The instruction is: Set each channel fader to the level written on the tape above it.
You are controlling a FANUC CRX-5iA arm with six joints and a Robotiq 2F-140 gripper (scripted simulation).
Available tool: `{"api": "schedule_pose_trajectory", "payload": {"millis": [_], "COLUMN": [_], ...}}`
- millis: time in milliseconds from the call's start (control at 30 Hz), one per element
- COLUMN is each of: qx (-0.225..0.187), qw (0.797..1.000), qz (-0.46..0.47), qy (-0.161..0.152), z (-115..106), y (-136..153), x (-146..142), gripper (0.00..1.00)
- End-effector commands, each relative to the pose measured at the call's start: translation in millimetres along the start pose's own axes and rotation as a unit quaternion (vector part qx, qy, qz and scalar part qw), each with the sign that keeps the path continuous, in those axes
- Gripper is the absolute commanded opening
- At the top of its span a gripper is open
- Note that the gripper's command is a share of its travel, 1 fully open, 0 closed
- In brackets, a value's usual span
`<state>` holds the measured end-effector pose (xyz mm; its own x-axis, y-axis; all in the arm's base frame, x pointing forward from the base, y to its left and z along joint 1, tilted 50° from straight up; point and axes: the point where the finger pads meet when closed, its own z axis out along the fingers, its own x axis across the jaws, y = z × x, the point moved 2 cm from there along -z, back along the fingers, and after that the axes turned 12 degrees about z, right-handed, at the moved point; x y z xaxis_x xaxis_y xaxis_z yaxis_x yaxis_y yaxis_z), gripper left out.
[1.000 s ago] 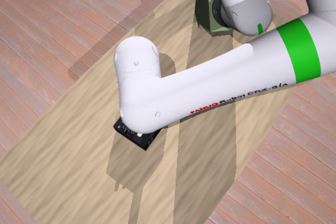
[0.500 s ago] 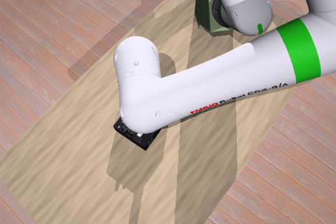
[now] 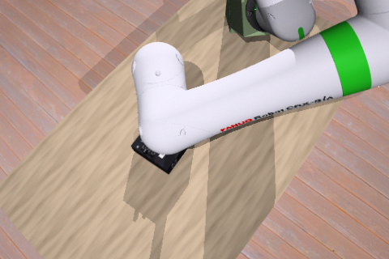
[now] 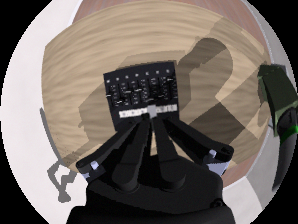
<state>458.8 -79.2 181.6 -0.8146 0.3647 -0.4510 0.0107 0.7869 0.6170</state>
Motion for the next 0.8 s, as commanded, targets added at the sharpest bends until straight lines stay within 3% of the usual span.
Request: {"api": "schedule_pose_trajectory", "payload": {"millis": [0, 767], "qx": [0.0, 0.0], "qw": [1.0, 1.0], "qz": [0.0, 0.0], "qy": [0.0, 0.0], "z": [0.2, 11.1], "y": [-0.1, -0.1], "x": [-0.1, -0.1], "gripper": [0.0, 0.0]}}
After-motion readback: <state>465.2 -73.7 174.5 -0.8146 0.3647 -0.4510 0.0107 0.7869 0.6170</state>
